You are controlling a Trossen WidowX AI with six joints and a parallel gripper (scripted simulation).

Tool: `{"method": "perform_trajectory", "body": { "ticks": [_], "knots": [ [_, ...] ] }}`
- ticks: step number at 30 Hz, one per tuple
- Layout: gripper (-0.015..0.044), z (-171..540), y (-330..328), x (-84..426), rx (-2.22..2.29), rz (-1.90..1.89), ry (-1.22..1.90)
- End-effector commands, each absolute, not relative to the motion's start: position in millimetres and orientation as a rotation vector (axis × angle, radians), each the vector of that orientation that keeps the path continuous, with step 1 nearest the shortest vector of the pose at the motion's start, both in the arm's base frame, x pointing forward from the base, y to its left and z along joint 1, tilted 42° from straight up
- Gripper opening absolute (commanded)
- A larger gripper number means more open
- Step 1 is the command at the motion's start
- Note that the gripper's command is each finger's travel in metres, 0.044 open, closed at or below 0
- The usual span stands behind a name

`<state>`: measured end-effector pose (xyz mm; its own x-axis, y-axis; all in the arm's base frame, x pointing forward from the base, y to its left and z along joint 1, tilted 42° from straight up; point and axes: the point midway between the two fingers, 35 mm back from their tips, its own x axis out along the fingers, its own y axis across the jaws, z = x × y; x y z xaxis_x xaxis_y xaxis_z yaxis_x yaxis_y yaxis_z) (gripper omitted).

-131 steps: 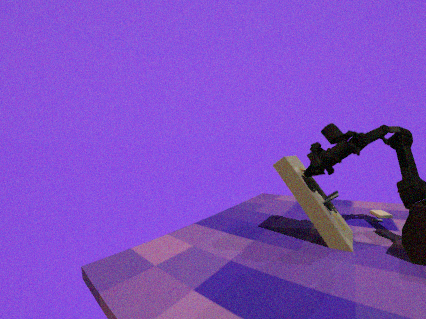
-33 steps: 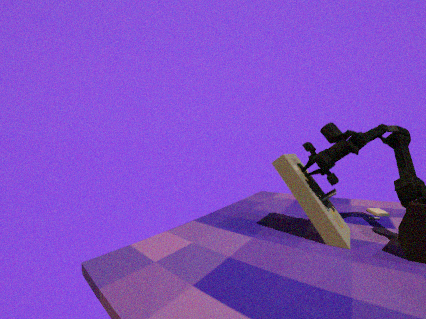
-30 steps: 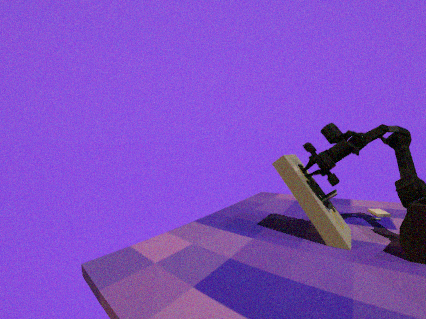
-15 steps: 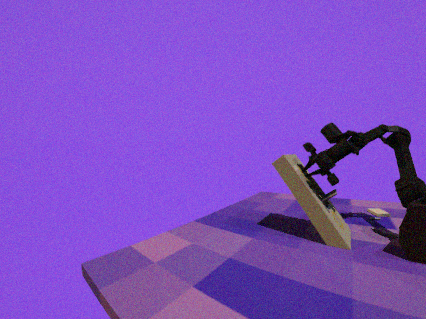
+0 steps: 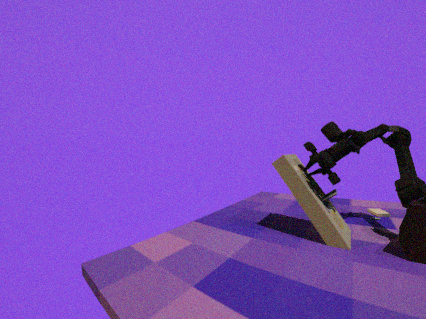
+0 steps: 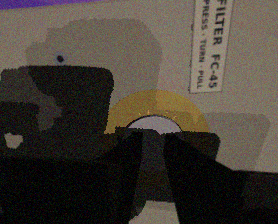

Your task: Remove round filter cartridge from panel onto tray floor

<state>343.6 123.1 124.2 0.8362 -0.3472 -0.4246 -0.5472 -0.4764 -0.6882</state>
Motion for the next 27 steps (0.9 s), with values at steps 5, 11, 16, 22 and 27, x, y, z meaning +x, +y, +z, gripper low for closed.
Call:
{"method": "perform_trajectory", "body": {
  "ticks": [5, 11, 16, 22, 27],
  "knots": [
    [0.0, 140.5, 140.1, 310.6, -2.111, 0.296, 0.656],
    [0.0, 153.5, 145.7, 288.4, -2.11, 0.284, 0.655],
    [0.0, 153.9, 145.8, 287.7, -2.11, 0.284, 0.655],
    [0.0, 153.9, 145.8, 287.7, -2.11, 0.284, 0.655],
    [0.0, 146.1, 139.1, 283.0, -2.11, 0.284, 0.655]
  ]
}}
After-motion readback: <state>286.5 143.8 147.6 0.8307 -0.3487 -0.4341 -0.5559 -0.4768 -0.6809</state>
